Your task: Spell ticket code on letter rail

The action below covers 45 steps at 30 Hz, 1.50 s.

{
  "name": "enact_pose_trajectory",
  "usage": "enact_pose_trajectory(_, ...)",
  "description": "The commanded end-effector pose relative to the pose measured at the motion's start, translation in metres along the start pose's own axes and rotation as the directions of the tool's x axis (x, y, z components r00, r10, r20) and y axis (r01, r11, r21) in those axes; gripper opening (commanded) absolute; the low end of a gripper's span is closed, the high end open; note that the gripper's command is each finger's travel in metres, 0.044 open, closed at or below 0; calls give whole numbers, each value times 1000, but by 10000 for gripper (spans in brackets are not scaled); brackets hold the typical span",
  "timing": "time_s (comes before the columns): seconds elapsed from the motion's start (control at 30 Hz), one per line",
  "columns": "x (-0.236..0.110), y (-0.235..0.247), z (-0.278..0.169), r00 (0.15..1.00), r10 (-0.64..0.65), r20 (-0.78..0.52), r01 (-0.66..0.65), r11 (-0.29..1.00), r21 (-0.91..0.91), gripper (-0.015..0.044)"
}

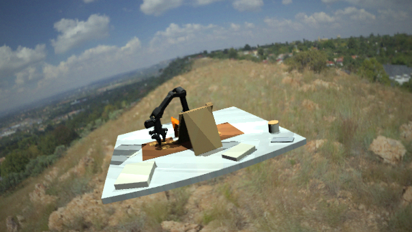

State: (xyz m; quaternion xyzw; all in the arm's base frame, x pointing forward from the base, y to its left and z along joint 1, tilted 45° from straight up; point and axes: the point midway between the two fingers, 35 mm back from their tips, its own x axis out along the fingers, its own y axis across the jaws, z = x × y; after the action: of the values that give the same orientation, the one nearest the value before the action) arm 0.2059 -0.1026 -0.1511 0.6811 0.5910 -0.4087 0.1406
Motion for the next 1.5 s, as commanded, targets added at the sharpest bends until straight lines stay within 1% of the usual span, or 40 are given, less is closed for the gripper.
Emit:
enact_pose_trajectory(0.0,2,-1,-1,1000,-2,-4,2,1000,5,340)
enact_pose_trajectory(0.77,2,-1,-1,1000,-2,-4,2,1000,5,340)
enact_pose_trajectory(1.3,2,0,-1,1000,-2,-4,2,1000,5,233)
enact_pose_trajectory(1.47,-3,0,0,1000,-2,-4,2,1000,5,102)
